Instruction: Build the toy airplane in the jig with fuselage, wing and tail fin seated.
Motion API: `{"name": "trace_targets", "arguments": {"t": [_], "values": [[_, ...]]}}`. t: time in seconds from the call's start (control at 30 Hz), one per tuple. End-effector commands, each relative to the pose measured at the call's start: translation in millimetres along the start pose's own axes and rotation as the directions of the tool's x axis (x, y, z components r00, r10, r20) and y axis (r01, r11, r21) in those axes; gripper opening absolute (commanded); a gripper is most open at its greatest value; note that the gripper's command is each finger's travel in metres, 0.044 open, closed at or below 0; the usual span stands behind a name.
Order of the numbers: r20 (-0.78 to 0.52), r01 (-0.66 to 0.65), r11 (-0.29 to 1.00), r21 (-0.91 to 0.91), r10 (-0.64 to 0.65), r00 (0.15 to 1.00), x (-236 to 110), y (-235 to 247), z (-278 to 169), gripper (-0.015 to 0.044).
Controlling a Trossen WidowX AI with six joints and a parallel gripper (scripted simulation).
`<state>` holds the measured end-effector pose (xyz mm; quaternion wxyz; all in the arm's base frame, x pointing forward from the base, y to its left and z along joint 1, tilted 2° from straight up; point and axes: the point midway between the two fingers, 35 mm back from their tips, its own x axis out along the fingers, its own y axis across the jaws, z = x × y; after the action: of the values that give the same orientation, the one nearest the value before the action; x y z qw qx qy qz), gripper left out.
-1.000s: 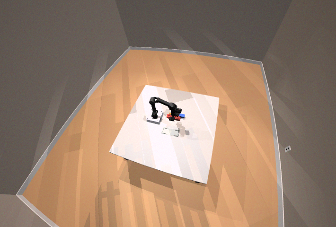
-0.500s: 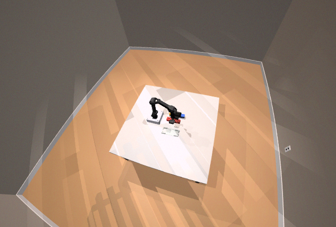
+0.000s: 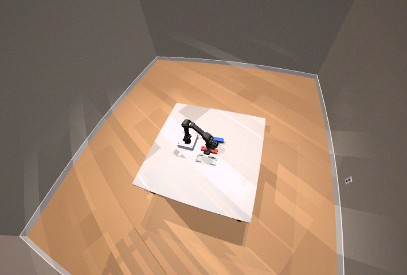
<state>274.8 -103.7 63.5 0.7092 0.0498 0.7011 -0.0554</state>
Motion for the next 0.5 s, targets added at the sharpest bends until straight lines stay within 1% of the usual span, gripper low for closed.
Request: {"name": "trace_targets", "arguments": {"t": [0.0, 0.47], "values": [[-0.015, 0.001, 1.000, -0.006, -0.001, 1.000, 10.4, -13.7, -3.6, 0.0000], [-0.016, 0.005, 1.000, -0.012, -0.005, 1.000, 29.3, -55.0, -13.1, 0.0000]]}}
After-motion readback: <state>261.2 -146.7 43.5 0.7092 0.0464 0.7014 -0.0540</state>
